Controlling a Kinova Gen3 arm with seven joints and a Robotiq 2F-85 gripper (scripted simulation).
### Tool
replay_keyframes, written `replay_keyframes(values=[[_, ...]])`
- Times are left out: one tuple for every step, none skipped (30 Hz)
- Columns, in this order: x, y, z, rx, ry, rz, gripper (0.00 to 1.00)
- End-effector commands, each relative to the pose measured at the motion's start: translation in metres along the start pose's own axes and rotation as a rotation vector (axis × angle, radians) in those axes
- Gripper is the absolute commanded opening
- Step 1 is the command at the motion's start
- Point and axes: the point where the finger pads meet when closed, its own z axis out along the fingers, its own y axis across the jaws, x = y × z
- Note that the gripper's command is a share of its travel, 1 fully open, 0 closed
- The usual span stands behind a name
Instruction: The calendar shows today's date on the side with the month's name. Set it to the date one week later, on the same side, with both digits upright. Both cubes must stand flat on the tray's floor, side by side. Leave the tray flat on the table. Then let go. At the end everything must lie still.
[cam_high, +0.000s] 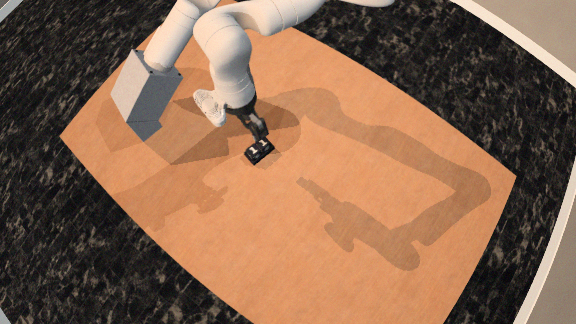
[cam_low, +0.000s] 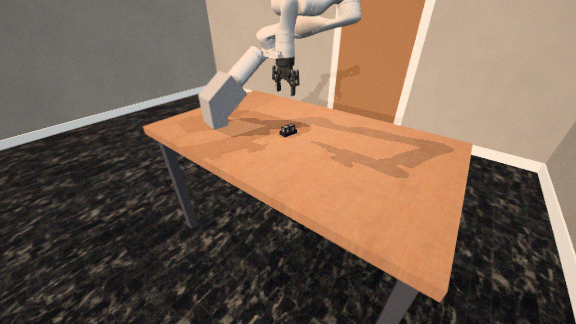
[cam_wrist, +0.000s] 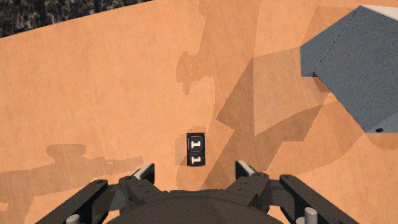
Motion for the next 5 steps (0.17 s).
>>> replay_keyframes(values=[[0.0002, -0.0003, -0.0006, 0.001, 0.001, 0.000, 1.00], [0.0002, -0.0003, -0.0006, 0.001, 0.001, 0.000, 1.00], [0.0002, -0.0003, -0.0006, 0.001, 0.001, 0.000, 1.00], [0.0002, -0.0003, -0.0006, 0.001, 0.001, 0.000, 1.00], [0.0002, -0.0003, -0.0006, 0.001, 0.001, 0.000, 1.00]])
